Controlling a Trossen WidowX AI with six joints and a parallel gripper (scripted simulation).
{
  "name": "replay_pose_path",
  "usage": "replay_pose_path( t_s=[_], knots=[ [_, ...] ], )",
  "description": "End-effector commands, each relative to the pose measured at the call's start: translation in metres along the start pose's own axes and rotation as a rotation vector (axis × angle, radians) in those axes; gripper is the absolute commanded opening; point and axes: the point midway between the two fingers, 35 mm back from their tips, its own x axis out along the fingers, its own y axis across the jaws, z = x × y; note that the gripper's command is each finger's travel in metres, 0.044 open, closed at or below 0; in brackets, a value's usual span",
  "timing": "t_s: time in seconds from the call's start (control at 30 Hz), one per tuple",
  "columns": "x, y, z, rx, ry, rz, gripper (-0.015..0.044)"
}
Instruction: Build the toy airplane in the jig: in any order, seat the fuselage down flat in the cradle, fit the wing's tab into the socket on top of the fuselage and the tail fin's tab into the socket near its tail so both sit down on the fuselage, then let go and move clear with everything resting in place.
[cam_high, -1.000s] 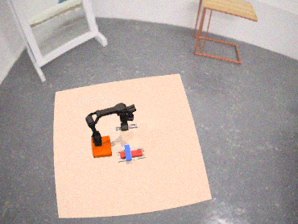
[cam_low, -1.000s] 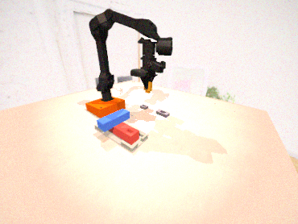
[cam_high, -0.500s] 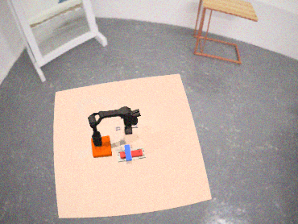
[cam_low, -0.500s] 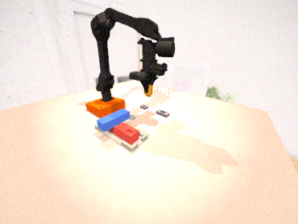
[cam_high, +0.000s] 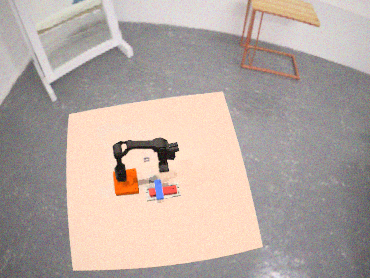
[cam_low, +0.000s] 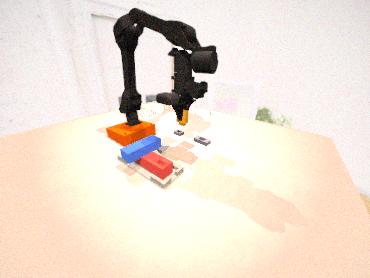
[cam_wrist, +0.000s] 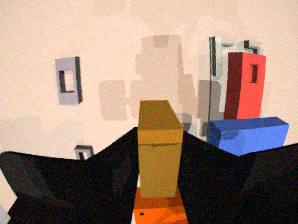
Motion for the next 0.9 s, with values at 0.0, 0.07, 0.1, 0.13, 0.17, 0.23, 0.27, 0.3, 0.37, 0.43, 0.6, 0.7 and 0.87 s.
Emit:
replay_pose_path(
  t_s=[0.0, 0.07, 0.1, 0.13, 0.17, 0.23, 0.27, 0.3, 0.37, 0.43, 0.6, 0.7, 0.87],
  knots=[
    [0.003, -0.013, 0.008, -0.004, 0.000, -0.007, 0.0000],
    [0.004, -0.018, 0.010, -0.005, 0.000, -0.008, 0.0000],
    [0.005, -0.021, 0.012, -0.006, 0.001, -0.008, 0.0000],
    [0.005, -0.024, 0.013, -0.006, 0.001, -0.008, 0.0000],
    [0.006, -0.026, 0.014, -0.006, 0.001, -0.008, 0.0000],
    [0.007, -0.032, 0.016, -0.007, 0.001, -0.008, 0.0000],
    [0.007, -0.035, 0.017, -0.008, 0.001, -0.008, 0.0000],
    [0.008, -0.037, 0.018, -0.008, 0.001, -0.008, 0.0000],
    [0.009, -0.043, 0.020, -0.009, 0.002, -0.009, 0.0000],
    [0.010, -0.049, 0.022, -0.010, 0.002, -0.009, 0.0000],
    [0.013, -0.063, 0.026, -0.012, 0.003, -0.010, 0.0000],
    [0.015, -0.072, 0.029, -0.013, 0.003, -0.010, 0.0000],
    [0.019, -0.087, 0.031, -0.014, 0.007, -0.011, 0.0000]
  ],
)
